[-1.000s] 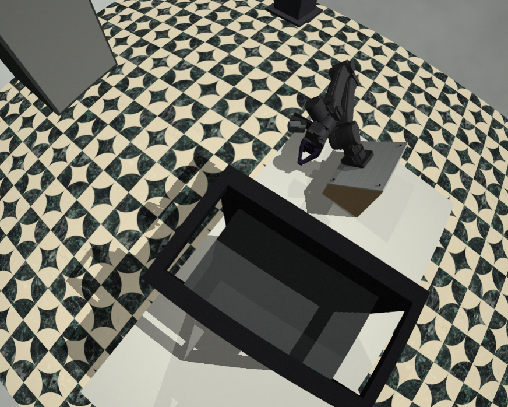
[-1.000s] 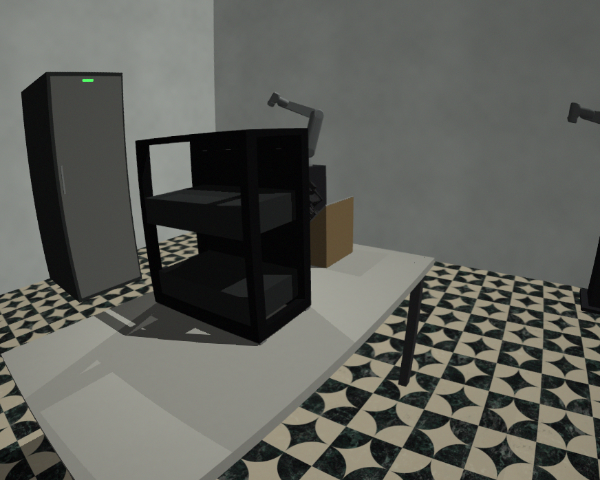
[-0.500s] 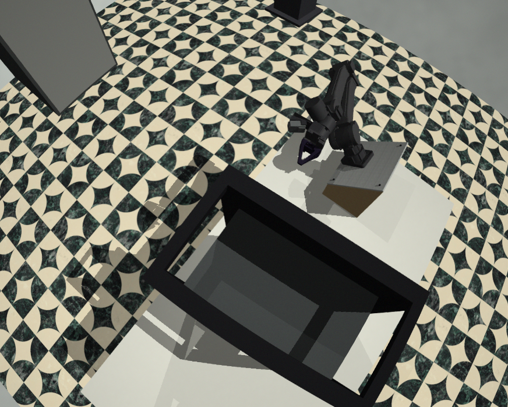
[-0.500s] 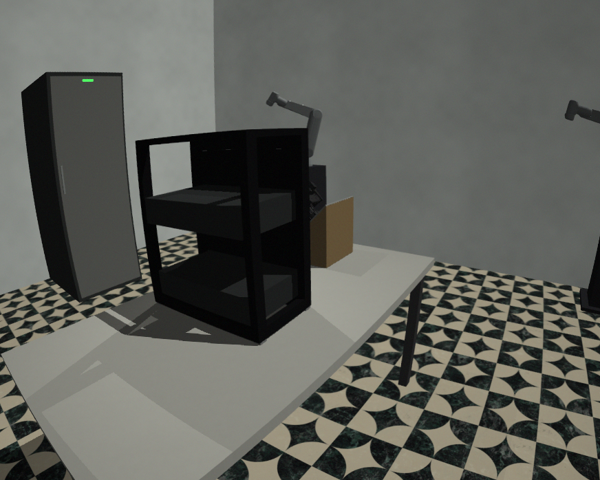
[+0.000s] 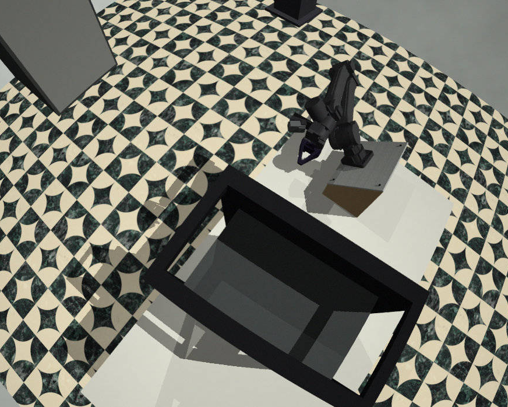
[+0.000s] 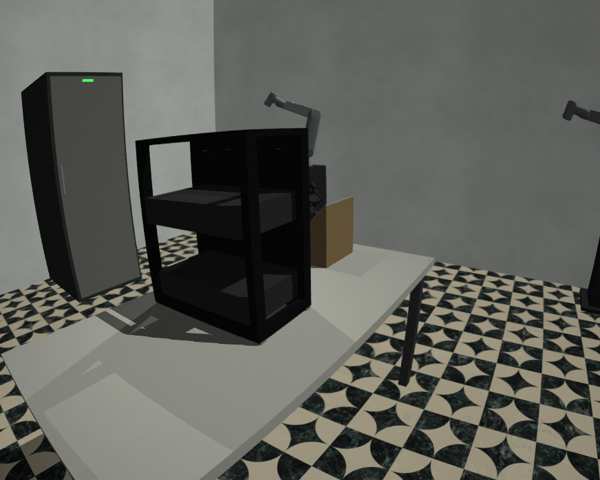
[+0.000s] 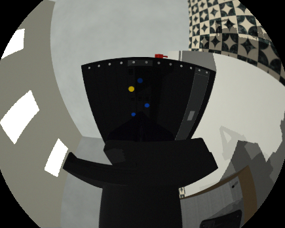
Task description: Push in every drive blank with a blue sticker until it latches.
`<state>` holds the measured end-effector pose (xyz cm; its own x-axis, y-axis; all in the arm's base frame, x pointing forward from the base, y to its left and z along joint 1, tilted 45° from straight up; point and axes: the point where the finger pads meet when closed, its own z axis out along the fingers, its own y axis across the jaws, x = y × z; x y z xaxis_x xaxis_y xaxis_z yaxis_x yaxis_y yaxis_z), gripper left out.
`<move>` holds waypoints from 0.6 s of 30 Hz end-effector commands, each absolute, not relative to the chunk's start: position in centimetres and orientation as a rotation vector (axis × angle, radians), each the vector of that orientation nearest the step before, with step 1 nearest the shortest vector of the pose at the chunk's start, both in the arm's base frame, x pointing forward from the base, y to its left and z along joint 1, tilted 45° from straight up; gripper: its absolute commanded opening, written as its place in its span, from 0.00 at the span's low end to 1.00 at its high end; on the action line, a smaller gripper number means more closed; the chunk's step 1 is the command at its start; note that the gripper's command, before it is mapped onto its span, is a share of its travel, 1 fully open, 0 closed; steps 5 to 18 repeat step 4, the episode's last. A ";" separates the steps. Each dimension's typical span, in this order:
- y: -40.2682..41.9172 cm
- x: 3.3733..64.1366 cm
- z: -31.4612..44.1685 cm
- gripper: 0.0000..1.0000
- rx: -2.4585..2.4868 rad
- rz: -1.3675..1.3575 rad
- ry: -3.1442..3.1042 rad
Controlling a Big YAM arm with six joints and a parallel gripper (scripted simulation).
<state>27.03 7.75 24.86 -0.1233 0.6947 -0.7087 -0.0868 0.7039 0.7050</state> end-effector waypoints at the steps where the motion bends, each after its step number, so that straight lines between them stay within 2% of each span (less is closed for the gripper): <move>1: 7.8 27.0 24.5 0.00 0.519 0.724 1.568; 18: 7.8 27.0 24.5 0.00 0.519 0.724 1.568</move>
